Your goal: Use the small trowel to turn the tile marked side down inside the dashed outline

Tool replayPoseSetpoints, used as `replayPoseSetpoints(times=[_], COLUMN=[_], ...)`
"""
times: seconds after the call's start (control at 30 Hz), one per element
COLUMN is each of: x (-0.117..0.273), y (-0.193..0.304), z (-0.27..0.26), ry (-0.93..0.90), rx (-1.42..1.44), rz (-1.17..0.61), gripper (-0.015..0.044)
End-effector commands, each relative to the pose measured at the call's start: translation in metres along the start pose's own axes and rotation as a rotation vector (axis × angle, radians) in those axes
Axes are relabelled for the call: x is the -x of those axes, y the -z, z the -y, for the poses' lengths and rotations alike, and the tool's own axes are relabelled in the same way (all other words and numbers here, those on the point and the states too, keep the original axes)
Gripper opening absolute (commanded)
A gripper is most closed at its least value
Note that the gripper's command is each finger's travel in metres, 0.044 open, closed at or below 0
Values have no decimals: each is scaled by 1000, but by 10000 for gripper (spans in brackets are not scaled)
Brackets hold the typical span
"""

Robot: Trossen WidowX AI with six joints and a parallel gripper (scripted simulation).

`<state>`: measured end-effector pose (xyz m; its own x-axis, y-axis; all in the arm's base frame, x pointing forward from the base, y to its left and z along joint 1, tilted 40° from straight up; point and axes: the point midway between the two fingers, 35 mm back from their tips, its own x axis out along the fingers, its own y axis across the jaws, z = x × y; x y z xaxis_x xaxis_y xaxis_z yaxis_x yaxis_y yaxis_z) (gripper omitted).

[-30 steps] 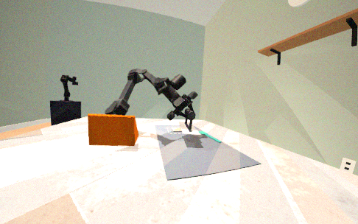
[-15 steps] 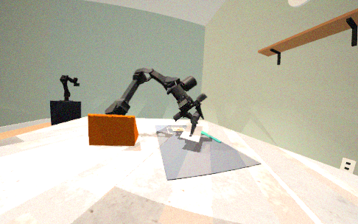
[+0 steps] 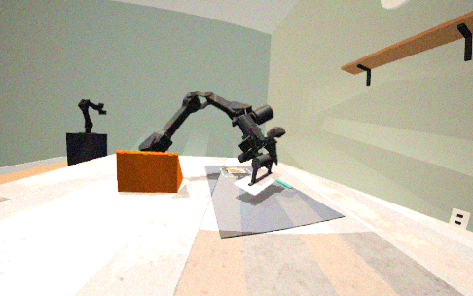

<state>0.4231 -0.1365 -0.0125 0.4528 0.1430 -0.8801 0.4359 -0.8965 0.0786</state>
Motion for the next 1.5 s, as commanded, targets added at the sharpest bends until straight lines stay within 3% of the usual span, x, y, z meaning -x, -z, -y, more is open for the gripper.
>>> replayPoseSetpoints(times=[0.0, 1.03, 1.47], x=[-6, -46, -53], y=[-4, -54, -55], z=[-11, -41, -37], ry=[-22, -207, -213], rx=[-73, -495, -502], rz=[70, 587, 596], gripper=[0, 0, 0])
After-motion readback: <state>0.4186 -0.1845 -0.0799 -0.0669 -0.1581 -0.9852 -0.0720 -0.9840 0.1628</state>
